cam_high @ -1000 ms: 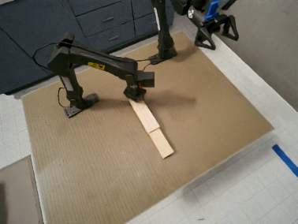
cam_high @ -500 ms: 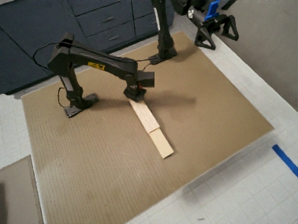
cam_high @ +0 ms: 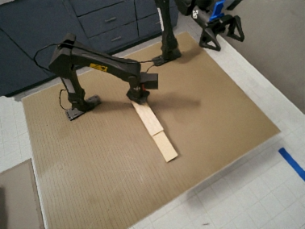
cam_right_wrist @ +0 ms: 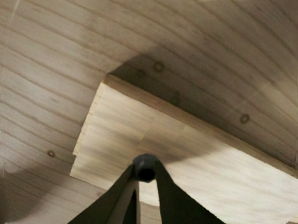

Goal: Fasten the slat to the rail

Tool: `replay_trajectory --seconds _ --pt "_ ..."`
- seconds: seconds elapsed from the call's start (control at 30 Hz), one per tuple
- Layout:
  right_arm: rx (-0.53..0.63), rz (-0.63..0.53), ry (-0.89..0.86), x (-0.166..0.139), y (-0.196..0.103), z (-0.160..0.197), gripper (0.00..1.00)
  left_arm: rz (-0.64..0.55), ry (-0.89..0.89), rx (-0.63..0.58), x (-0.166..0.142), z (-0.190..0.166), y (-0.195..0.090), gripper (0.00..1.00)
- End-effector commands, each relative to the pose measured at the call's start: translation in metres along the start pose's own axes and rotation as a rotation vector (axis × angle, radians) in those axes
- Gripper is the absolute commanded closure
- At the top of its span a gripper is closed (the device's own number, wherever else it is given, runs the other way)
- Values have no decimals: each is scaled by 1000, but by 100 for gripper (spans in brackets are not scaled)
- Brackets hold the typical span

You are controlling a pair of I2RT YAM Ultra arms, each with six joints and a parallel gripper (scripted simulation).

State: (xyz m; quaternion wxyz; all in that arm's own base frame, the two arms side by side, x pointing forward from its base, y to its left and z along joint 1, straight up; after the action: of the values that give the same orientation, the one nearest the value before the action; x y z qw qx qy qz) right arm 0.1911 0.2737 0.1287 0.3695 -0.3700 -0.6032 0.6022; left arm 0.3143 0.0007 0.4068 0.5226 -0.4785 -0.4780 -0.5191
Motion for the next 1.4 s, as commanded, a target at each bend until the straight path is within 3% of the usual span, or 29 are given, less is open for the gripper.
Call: replay_trajectory --seconds 0.0,0.23,1.3,1.37 --pt "-7 -4 8 0 7 -1 88 -12 0 1 4 0 -1 0" --pt "-3 -3 183 0 10 -1 88 -12 0 1 4 0 -1 0" --pt "5 11 1373 -1 12 2 88 -12 0 1 4 0 -1 0" --pt "5 11 1373 -1 12 2 88 -12 0 1 4 0 -1 0"
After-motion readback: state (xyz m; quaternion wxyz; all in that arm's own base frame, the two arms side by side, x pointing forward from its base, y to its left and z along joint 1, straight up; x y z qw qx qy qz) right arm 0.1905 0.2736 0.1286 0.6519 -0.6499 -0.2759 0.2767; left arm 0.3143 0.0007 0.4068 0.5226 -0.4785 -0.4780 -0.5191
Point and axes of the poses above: on each arm, the point where the finger pads meet when closed, its own y axis out along the fingers, its own z axis across the jaws, x = y × z, the point moved 7 cm from there along -y, back along the fingers, and after that the axes turned 5 degrees about y, right-handed, at the moved point
